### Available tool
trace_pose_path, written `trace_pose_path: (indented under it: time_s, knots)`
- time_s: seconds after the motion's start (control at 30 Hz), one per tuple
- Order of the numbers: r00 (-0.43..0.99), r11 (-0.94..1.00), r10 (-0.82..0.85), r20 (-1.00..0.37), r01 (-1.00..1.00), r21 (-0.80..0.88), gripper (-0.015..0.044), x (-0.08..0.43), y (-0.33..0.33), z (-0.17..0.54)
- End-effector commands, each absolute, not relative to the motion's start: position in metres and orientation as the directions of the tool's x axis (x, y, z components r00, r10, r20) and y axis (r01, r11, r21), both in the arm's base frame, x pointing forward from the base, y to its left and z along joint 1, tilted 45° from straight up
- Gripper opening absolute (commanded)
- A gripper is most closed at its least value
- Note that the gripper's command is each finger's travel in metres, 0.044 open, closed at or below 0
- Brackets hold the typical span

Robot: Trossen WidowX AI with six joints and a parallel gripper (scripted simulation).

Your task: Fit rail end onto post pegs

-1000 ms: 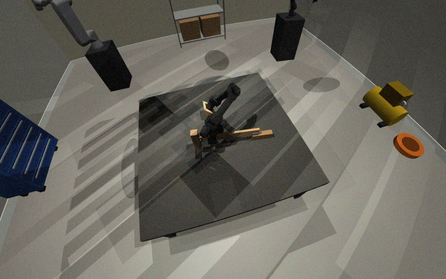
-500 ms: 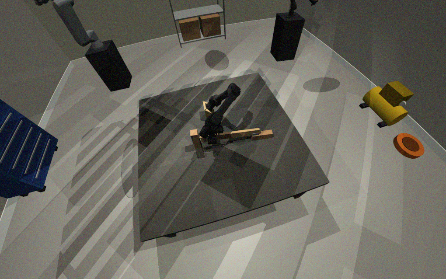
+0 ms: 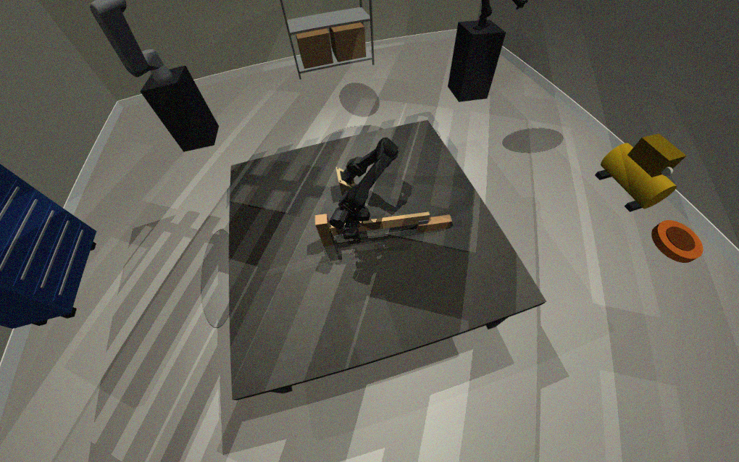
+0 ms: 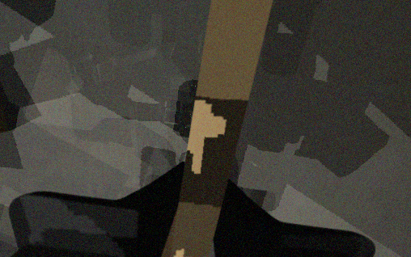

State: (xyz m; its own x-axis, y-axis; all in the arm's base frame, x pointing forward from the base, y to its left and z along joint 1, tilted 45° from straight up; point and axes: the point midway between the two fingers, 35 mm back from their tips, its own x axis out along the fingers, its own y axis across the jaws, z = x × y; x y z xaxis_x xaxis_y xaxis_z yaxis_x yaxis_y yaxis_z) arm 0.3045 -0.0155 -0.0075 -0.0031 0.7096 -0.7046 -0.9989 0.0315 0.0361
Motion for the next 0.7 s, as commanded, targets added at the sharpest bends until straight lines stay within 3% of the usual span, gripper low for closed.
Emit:
trace_pose_path:
  time_s: [0.0,0.67]
  knots:
    - [0.001,0.035,0.704,-0.711,-0.999,0.034,0.0000,0.3041,-0.0201,-0.0096]
    - [0.001,0.035,0.703,-0.711,-0.999,0.034,0.0000,0.3039,-0.0238,-0.0144]
